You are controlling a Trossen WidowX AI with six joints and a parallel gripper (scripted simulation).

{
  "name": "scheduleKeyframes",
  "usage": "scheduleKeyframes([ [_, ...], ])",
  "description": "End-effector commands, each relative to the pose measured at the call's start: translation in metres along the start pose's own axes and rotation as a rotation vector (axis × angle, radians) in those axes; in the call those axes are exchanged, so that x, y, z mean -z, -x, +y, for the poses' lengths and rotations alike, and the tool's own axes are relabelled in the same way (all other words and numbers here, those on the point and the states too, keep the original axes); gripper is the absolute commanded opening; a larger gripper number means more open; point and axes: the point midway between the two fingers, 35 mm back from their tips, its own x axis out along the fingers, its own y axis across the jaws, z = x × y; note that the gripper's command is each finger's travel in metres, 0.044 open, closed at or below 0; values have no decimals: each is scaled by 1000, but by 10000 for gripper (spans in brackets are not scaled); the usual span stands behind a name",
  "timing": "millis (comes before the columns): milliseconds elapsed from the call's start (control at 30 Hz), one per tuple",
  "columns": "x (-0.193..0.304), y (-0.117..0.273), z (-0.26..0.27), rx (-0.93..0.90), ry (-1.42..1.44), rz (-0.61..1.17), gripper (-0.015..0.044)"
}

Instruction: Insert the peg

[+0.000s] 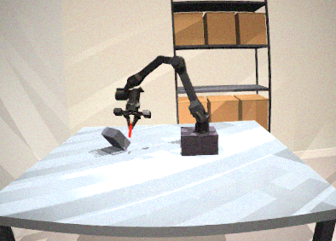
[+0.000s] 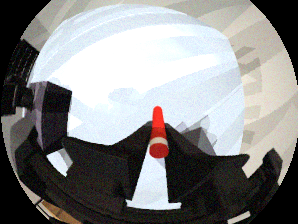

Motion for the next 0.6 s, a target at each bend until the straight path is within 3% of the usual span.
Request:
scheduleKeyframes([
  [0,6,3,-3,14,-37,-16,0],
  [567,27,16,-8,69,-148,-66,0],
])
